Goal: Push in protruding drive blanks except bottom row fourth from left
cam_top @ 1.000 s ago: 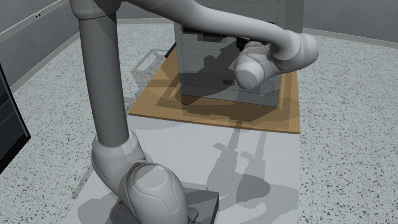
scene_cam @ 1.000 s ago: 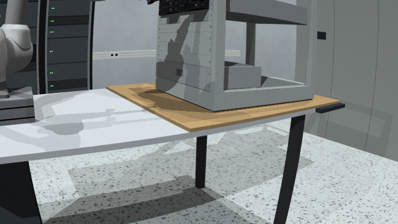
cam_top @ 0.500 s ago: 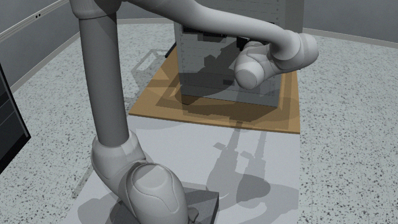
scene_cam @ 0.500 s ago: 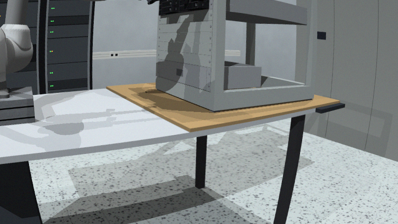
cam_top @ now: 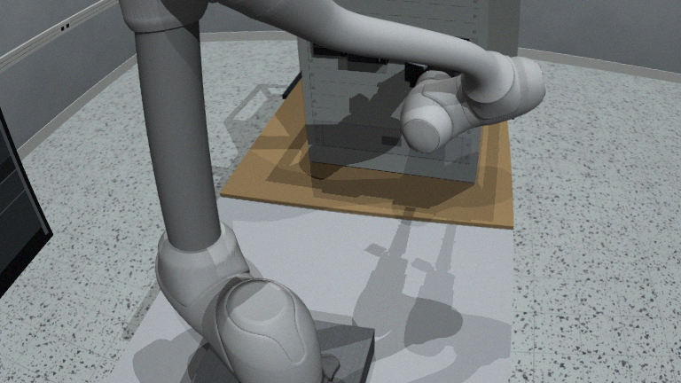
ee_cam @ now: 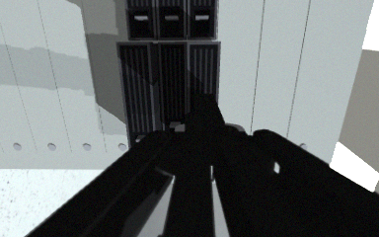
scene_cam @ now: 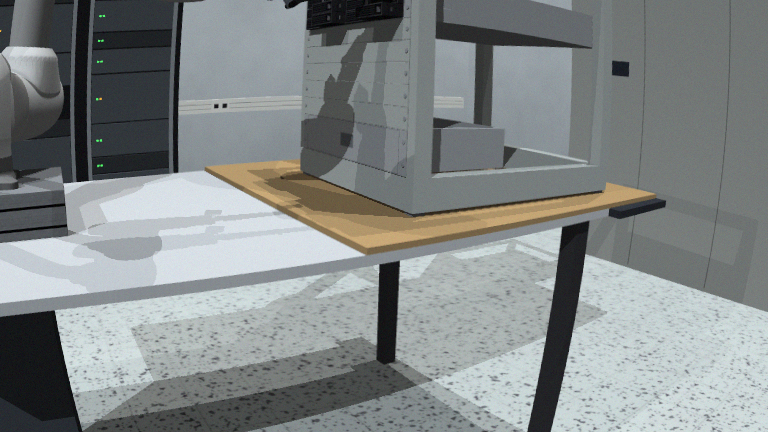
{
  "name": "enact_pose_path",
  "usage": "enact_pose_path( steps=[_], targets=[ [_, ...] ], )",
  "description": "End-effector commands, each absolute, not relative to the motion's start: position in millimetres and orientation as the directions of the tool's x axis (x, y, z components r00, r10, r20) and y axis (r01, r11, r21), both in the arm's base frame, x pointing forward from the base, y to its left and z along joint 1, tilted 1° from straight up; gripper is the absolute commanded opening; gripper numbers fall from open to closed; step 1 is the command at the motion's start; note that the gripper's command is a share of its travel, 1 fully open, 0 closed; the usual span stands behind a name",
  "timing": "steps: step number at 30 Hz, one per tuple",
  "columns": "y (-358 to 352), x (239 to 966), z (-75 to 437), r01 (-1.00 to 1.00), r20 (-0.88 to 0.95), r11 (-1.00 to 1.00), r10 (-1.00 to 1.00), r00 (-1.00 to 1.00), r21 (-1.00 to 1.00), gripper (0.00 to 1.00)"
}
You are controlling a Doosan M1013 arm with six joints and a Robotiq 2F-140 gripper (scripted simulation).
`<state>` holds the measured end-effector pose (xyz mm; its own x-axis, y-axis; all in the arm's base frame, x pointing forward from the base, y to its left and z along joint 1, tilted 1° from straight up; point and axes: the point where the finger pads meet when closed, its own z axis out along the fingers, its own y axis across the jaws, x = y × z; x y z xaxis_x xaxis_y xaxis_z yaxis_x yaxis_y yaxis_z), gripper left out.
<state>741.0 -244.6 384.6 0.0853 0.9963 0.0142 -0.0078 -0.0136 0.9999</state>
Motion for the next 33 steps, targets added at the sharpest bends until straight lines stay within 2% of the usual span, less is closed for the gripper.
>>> enact_pose_path(
  steps=[1,33],
  targets=[
    [-244.7,741.1,385.5,-0.009,0.014,-0.013,0.996,0.085,1.0,0.1],
    [-246.4,761.0,385.8,-0.009,0.014,-0.013,0.996,0.085,1.0,0.1]
  ],
)
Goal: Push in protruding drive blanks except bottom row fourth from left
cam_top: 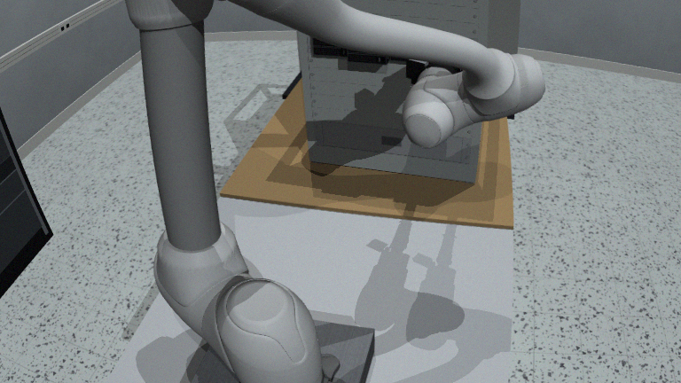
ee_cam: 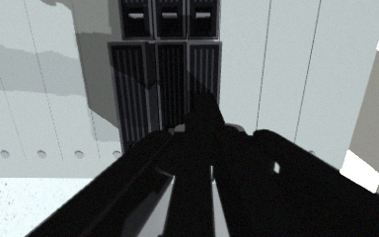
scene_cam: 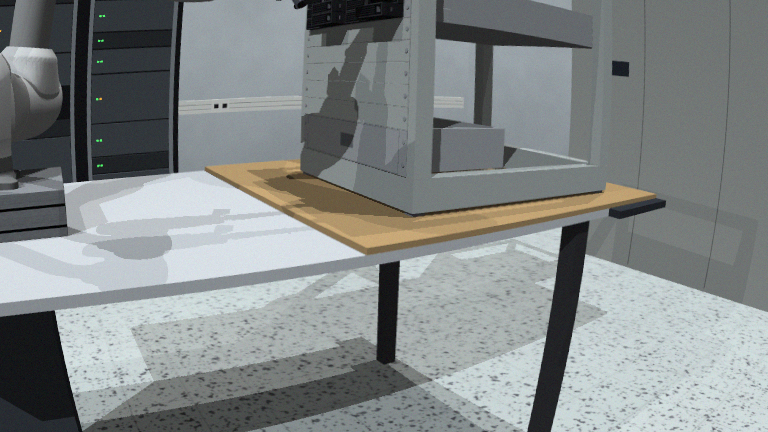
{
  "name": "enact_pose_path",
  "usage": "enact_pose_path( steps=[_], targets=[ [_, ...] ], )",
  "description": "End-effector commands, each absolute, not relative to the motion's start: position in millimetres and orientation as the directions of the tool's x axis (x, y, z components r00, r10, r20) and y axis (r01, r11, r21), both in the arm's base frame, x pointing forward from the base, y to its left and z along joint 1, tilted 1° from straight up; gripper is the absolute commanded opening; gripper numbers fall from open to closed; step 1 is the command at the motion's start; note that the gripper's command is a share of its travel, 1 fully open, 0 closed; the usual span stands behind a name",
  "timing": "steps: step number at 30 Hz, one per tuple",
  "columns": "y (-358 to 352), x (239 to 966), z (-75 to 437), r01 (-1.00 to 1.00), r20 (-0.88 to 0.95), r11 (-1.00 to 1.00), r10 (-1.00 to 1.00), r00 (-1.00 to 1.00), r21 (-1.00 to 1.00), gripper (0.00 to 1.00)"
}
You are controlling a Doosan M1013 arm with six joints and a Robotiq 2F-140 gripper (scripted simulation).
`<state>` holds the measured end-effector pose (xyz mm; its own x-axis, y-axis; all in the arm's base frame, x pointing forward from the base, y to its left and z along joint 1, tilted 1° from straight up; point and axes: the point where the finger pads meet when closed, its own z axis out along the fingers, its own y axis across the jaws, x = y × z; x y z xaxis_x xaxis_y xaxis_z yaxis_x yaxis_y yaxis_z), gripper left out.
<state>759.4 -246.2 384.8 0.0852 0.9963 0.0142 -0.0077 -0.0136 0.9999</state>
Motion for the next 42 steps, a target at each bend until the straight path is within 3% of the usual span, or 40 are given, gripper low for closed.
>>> enact_pose_path(
  steps=[1,42],
  targets=[
    [-246.4,761.0,385.8,-0.009,0.014,-0.013,0.996,0.085,1.0,0.1],
    [-247.5,774.0,385.9,-0.009,0.014,-0.013,0.996,0.085,1.0,0.1]
  ],
)
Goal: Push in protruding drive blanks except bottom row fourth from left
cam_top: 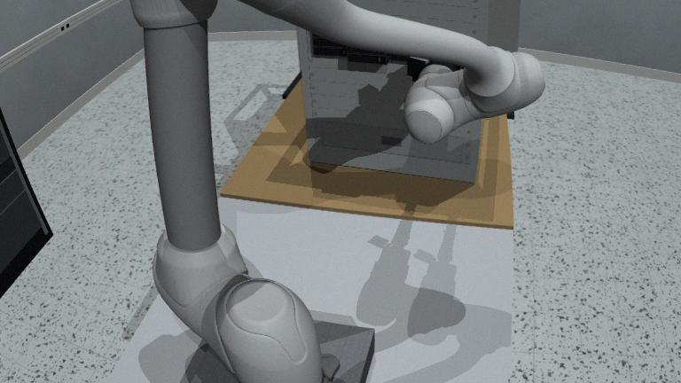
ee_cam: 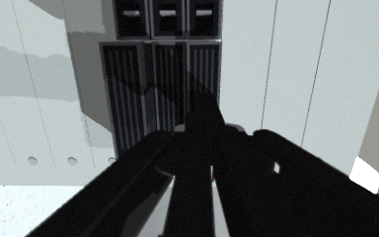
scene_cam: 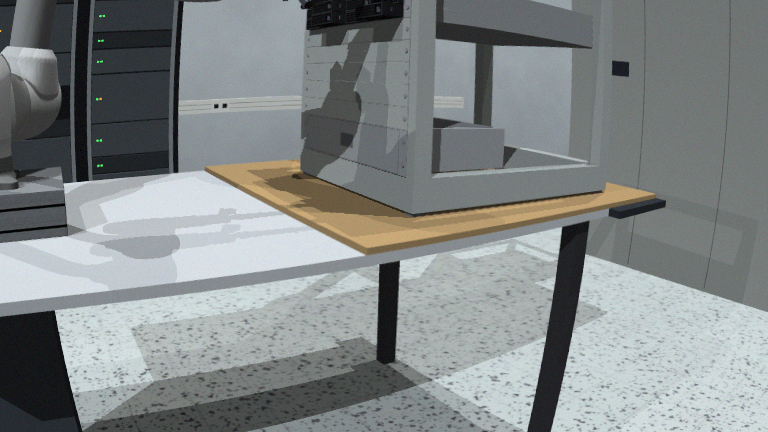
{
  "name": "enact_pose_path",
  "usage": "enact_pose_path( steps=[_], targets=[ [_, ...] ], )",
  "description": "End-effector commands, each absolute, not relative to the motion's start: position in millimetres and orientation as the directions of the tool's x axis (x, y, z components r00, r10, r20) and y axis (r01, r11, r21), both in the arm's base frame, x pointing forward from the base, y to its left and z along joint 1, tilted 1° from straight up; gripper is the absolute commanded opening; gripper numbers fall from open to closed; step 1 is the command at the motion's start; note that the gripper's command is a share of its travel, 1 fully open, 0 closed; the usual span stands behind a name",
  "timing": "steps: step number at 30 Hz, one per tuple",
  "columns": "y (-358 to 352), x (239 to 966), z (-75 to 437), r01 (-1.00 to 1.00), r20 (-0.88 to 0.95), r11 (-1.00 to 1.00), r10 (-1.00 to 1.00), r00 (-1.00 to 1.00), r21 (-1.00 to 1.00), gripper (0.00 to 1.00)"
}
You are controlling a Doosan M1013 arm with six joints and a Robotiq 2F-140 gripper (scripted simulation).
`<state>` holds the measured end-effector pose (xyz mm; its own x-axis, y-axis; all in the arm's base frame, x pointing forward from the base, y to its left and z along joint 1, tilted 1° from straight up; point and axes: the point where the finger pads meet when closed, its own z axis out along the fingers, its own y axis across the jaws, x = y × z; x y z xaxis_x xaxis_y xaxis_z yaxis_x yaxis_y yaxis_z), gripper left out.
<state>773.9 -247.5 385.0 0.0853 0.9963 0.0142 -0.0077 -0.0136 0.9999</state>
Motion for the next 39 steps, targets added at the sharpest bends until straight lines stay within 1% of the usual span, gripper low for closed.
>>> enact_pose_path(
  steps=[1,39],
  targets=[
    [-247.5,774.0,385.9,-0.009,0.014,-0.013,0.996,0.085,1.0,0.1],
    [-248.1,780.6,386.0,-0.009,0.014,-0.013,0.996,0.085,1.0,0.1]
  ],
)
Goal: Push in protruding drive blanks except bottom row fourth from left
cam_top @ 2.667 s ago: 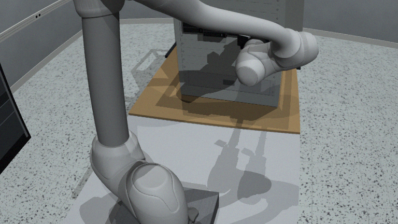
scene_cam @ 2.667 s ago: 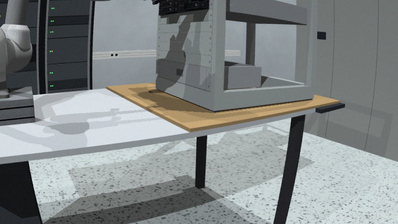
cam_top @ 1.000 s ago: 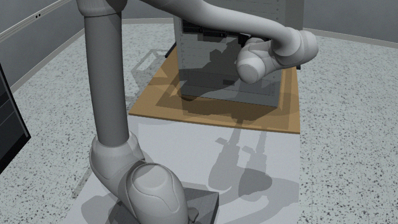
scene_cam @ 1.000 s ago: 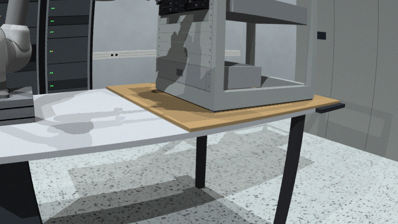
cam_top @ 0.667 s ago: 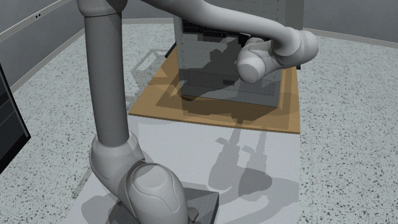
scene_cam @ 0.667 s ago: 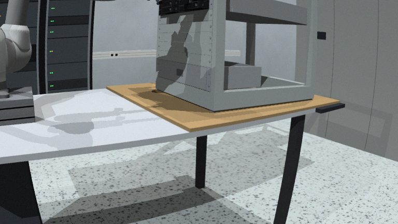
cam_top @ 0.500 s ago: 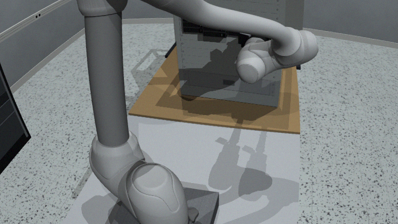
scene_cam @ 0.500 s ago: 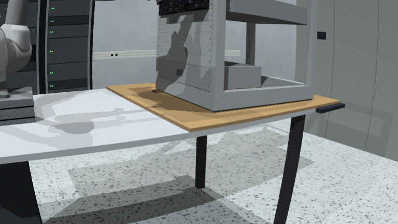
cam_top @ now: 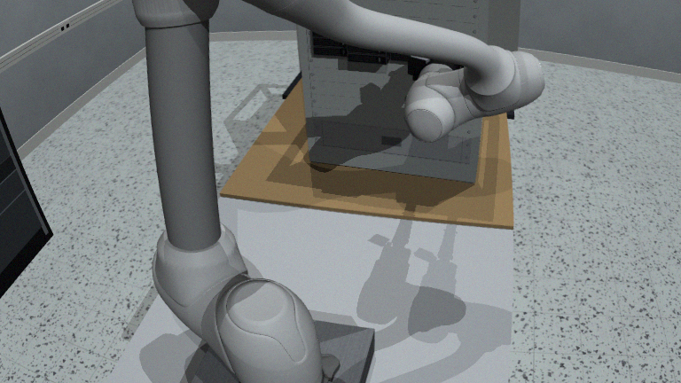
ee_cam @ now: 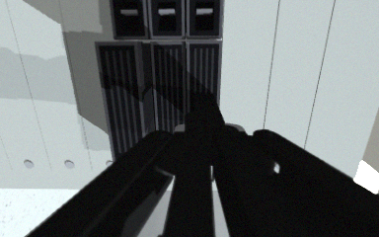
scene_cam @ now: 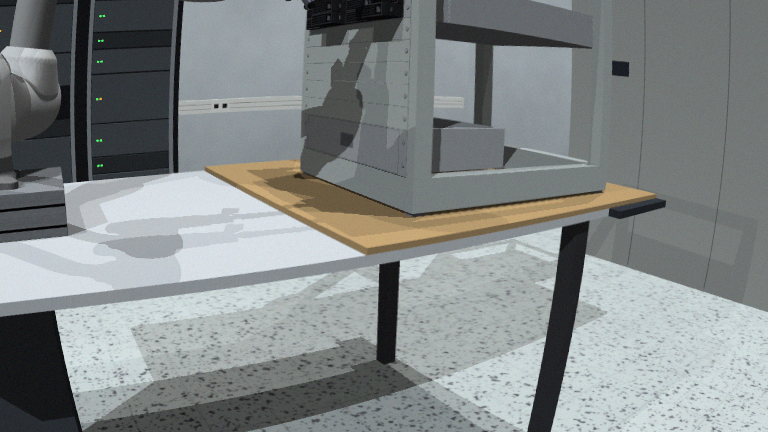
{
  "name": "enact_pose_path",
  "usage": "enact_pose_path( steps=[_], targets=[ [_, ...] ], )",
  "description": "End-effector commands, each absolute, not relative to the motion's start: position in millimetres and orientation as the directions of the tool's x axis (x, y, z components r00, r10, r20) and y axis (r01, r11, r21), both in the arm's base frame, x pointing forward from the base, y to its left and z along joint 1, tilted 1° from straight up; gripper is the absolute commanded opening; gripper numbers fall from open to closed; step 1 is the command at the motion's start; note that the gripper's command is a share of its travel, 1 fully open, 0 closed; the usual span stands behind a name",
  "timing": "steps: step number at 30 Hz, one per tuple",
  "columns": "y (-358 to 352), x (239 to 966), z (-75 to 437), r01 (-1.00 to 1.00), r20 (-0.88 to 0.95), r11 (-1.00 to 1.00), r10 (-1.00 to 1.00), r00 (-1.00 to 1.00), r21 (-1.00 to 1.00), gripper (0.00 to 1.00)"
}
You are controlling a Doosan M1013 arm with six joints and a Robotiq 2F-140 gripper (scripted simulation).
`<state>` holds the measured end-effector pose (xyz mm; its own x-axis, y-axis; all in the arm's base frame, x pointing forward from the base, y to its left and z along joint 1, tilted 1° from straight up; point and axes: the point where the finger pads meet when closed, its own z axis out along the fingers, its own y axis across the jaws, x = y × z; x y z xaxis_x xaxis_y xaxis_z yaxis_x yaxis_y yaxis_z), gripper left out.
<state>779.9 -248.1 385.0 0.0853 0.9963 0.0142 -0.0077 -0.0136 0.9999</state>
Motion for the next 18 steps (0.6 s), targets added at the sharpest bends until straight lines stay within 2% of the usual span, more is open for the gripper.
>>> enact_pose_path(
  steps=[1,18],
  targets=[
    [-248.1,781.1,386.0,-0.009,0.014,-0.013,0.996,0.085,1.0,0.1],
    [-248.3,783.3,386.0,-0.009,0.014,-0.013,0.996,0.085,1.0,0.1]
  ],
)
